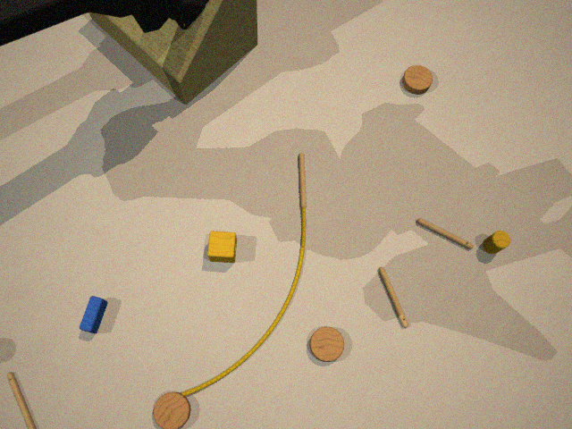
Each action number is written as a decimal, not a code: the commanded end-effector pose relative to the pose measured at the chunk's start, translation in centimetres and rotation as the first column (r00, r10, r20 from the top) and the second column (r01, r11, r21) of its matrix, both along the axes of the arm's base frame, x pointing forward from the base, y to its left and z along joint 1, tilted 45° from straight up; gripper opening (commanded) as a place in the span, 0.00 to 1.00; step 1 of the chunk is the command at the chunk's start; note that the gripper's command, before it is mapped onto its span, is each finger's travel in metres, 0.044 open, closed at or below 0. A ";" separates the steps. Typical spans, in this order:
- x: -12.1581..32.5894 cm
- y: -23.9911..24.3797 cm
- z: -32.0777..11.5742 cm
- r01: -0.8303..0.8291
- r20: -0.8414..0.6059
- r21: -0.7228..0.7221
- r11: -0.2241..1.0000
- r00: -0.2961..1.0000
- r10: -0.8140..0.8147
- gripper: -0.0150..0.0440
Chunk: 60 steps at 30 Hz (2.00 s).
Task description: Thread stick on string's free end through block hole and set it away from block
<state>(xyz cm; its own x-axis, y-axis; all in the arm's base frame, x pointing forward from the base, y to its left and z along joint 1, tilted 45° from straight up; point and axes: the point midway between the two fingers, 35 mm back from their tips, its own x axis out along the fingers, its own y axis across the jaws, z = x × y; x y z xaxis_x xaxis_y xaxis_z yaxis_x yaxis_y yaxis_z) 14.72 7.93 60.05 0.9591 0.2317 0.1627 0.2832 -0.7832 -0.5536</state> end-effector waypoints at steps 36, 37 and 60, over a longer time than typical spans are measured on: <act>18.1 -6.9 -35.5 0.816 -0.646 0.005 0.578 0.444 -0.621 1.00; 17.9 -8.0 -37.0 0.845 -0.667 -0.004 0.535 0.397 -0.630 1.00; 11.2 -17.4 -49.1 0.990 -0.799 -0.136 0.032 -0.091 -0.595 1.00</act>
<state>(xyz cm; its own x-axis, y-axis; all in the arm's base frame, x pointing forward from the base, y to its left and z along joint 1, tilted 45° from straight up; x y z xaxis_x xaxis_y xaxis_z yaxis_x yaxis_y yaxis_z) 25.88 -9.50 10.99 0.1595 -0.6936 -0.7025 -0.8598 0.2520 -0.4441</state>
